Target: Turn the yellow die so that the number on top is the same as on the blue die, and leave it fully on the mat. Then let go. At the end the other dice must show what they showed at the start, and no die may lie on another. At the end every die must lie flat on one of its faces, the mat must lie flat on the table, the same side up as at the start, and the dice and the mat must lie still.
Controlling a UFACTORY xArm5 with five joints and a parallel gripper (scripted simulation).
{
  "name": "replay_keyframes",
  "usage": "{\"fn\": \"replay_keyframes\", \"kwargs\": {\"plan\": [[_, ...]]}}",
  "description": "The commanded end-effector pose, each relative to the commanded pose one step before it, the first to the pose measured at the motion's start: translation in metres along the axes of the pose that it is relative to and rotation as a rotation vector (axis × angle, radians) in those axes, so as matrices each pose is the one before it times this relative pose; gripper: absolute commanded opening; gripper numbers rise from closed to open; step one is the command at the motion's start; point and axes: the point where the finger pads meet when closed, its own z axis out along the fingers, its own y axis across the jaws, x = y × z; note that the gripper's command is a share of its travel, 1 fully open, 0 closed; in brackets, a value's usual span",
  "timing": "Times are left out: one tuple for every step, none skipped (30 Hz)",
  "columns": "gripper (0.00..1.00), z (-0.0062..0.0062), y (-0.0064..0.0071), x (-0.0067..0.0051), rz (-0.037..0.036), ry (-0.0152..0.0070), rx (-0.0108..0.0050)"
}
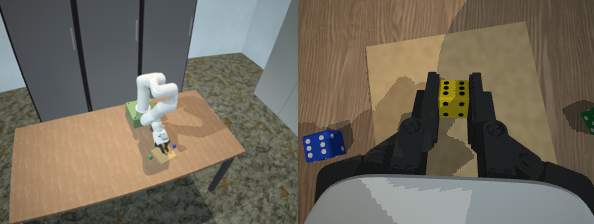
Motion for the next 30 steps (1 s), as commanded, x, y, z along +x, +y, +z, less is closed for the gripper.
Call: {"fn": "replay_keyframes", "kwargs": {"plan": [[0.15,0.00114,-0.00009,-0.00093,0.00003,0.00187,0.00025],[0.15,0.00040,0.00001,-0.00056,0.00000,0.00000,0.00001],[0.15,0.00037,0.00001,-0.00053,0.00000,0.00000,0.00000],[0.15,0.00034,0.00001,-0.00049,0.00000,0.00000,0.00000],[0.15,0.00000,0.00000,0.00000,0.00000,0.00000,0.00000],[0.15,0.00000,0.00000,0.00000,0.00000,0.00000,0.00000],[0.15,0.00031,0.00001,-0.00044,0.00000,0.00000,0.00000],[0.15,0.00026,0.00001,-0.00038,0.00000,0.00000,0.00000],[0.15,0.00022,0.00000,-0.00032,0.00000,0.00000,0.00000],[0.15,0.00017,0.00000,-0.00025,0.00000,0.00000,0.00000],[0.15,0.00013,0.00000,-0.00018,0.00000,0.00000,0.00000],[0.15,0.00008,0.00000,-0.00012,0.00000,0.00000,0.00000],[0.15,0.00005,0.00000,-0.00007,0.00000,0.00000,0.00000],[0.15,0.00002,0.00000,-0.00003,0.00000,0.00000,0.00000],[0.15,0.00000,0.00000,0.00000,0.00000,0.00000,0.00000],[0.15,0.00000,0.00000,0.00000,0.00000,0.00000,0.00000],[0.15,0.00000,0.00000,0.00000,0.00000,0.00000,0.00000],[0.15,0.00000,0.00000,0.00000,0.00000,0.00000,0.00000],[0.15,0.00000,0.00000,0.00000,0.00000,0.00000,0.00000],[0.15,0.00000,0.00000,0.00000,0.00000,0.00000,0.00000],[0.15,0.00000,0.00000,0.00000,0.00000,0.00000,0.00000],[0.15,0.00000,0.00000,0.00000,0.00000,0.00000,0.00000],[0.15,0.00000,0.00000,0.00000,0.00000,0.00000,0.00000],[0.15,0.00000,0.00000,0.00000,0.00000,0.00000,0.00000],[0.15,0.00000,0.00000,0.00000,0.00000,0.00000,0.00000],[0.15,0.00000,0.00000,0.00000,0.00000,0.00000,0.00000],[0.15,0.00000,0.00000,0.00000,0.00000,0.00000,0.00000],[0.15,0.00000,0.00000,0.00000,0.00000,0.00000,0.00000],[0.15,0.00000,0.00000,0.00000,0.00000,0.00000,0.00000],[0.15,0.00000,0.00000,0.00000,0.00000,0.00000,0.00000]]}}
